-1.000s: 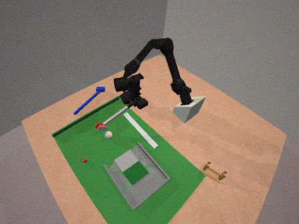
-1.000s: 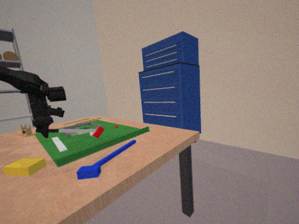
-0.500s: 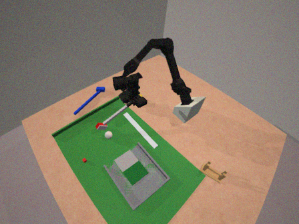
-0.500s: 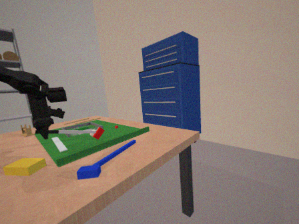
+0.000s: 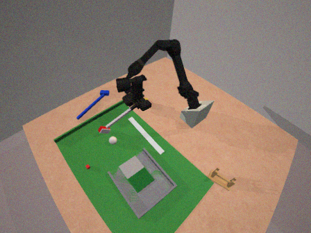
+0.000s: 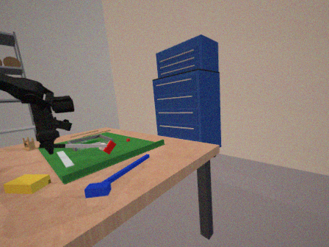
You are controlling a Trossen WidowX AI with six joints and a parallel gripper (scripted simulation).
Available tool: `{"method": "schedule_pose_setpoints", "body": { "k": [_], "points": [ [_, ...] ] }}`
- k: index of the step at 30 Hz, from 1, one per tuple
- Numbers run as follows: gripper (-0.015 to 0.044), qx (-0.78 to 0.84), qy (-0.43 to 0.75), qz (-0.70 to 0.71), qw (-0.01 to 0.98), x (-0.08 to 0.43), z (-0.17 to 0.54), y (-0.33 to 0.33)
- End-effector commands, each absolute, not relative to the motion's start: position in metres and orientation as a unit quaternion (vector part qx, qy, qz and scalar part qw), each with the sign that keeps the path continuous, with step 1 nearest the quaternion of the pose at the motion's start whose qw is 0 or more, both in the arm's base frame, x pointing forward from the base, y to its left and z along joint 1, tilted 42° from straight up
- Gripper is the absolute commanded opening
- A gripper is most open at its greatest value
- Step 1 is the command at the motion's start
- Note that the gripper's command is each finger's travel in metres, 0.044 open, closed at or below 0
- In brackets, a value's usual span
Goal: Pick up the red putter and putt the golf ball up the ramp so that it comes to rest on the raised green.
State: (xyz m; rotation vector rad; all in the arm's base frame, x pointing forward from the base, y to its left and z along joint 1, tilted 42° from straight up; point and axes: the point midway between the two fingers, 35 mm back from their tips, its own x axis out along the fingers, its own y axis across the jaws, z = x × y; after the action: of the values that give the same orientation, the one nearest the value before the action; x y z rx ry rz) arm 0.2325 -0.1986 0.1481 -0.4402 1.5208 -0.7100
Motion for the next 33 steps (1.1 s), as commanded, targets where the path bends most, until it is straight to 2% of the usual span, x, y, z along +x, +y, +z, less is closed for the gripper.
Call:
{"method": "schedule_pose_setpoints", "body": {
  "k": [1, 11, 28, 33],
  "points": [
    [0.0, -0.191, 0.67, -0.307, 0.648, 0.242, 0.127, -0.178],
    [0.0, -0.193, 0.668, -0.31, 0.648, 0.25, 0.059, -0.1],
    [0.0, -0.193, 0.669, -0.309, 0.648, 0.256, 0.103, -0.061],
    [0.0, -0.198, 0.67, -0.308, 0.646, 0.254, 0.097, -0.065]
  ]
}}
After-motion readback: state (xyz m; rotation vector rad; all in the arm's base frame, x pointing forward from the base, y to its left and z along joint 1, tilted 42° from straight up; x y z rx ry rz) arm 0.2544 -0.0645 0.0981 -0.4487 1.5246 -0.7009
